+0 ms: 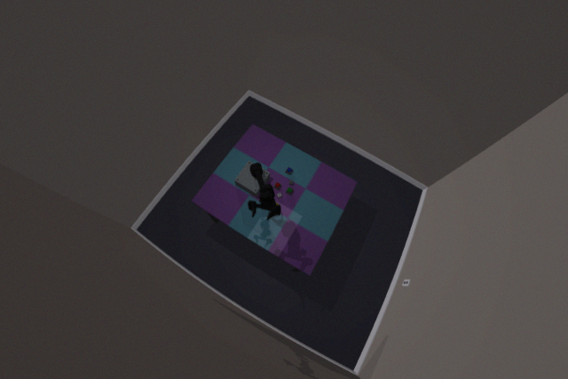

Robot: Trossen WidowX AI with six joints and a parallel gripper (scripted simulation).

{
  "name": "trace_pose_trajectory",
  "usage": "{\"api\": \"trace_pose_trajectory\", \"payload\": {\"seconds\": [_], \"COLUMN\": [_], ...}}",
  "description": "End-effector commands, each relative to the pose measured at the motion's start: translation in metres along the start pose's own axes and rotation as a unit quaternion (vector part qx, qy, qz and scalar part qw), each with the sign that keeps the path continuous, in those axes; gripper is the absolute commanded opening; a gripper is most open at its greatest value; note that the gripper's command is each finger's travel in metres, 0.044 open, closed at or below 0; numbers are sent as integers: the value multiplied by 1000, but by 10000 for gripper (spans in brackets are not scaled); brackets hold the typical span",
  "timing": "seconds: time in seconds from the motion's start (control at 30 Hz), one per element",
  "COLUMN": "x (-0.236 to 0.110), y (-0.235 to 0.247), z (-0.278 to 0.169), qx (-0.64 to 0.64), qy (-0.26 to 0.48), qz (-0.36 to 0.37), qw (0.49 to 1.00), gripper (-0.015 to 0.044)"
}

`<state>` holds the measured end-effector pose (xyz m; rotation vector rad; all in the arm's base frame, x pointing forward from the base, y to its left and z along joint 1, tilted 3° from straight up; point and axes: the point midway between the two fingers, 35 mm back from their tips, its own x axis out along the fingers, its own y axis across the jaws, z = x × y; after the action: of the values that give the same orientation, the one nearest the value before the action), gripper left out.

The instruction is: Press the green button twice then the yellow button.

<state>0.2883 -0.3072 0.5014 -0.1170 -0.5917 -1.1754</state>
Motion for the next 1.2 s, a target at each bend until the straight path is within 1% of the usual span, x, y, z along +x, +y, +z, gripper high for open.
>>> {"api": "trace_pose_trajectory", "payload": {"seconds": [0.0, 0.03, 0.1, 0.17, 0.27, 0.37, 0.5, 0.67, 0.83, 1.0, 1.17], "x": [1, 2, 0, -2, -11, -26, -59, -113, -180, -257, -339], "y": [-3, -13, -45, -55, -77, -100, -127, -150, -157, -148, -123], "z": [5, 20, 69, 86, 122, 166, 224, 289, 342, 381, 402], "qx": [-3, -14, -52, -66, -98, -138, -197, -264, -325, -380, -422], "qy": [-7, -27, -94, -116, -165, -222, -300, -386, -463, -530, -586], "qz": [-3, -11, -39, -50, -75, -108, -161, -230, -301, -373, -444], "qw": [1000, 999, 993, 990, 979, 959, 919, 853, 768, 660, 531], "gripper": [400, 400, 400, 400, 400, 400, 400, 400, 400, 400, 400]}}
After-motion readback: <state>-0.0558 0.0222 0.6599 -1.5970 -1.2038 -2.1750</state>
